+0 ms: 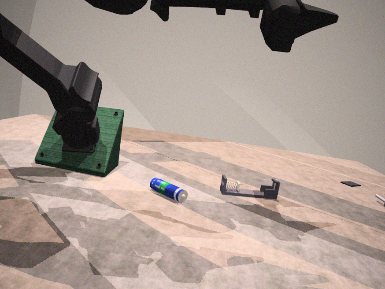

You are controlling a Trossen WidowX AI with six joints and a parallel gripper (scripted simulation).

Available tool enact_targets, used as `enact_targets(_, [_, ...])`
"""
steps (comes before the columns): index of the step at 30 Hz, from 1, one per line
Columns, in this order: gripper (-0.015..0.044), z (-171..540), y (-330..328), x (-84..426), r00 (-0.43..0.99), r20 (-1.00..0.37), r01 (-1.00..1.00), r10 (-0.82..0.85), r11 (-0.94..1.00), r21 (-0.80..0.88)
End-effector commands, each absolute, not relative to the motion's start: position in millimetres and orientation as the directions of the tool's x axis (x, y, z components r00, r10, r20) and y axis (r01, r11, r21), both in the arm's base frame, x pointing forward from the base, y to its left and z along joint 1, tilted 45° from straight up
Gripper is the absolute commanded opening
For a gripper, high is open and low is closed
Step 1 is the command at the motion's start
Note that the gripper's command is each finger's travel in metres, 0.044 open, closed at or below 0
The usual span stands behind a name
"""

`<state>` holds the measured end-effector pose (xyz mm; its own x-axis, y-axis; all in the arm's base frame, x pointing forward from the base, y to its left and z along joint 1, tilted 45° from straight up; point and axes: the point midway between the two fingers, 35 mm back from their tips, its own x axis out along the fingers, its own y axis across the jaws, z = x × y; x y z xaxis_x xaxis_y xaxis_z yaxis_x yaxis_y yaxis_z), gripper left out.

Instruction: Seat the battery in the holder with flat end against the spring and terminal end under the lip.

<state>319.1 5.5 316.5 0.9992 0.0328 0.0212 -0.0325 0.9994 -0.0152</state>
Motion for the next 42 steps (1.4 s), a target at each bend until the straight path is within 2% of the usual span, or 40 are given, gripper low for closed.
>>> enact_targets(1, [0.0374, 312, 5, 321, 1.0, 0.0, -0.028, 0.028, 1.0, 0.0])
enact_targets(2, [0.0347, 297, 4, 324, 0.998, -0.062, -0.009, 0.012, 0.999, 0.041])
enact_targets(5, [0.0269, 216, -1, 327, 0.909, -0.408, 0.18, -0.085, 0.963, 0.2])
enact_targets(7, [0.0221, 188, -3, 320, 0.843, -0.523, 0.274, -0.126, 0.937, 0.216])
enact_targets(11, [0.0221, 130, -12, 292, 0.626, -0.741, 0.504, -0.241, 0.851, 0.149])
enact_targets(14, [0.0221, 100, -20, 264, 0.44, -0.831, 0.638, -0.339, 0.769, 0.024])
enact_targets(18, [0.0221, 79, -35, 221, 0.184, -0.853, 0.747, -0.489, 0.633, -0.202])
enact_targets(21, [0.0221, 79, -49, 188, -0.002, -0.782, 0.768, -0.623, 0.5, -0.4])
enact_targets(23, [0.0221, 83, -55, 175, -0.071, -0.725, 0.759, -0.685, 0.435, -0.484])
enact_targets(42, [0.0221, 81, -59, 173, -0.079, -0.716, 0.757, -0.693, 0.425, -0.496])
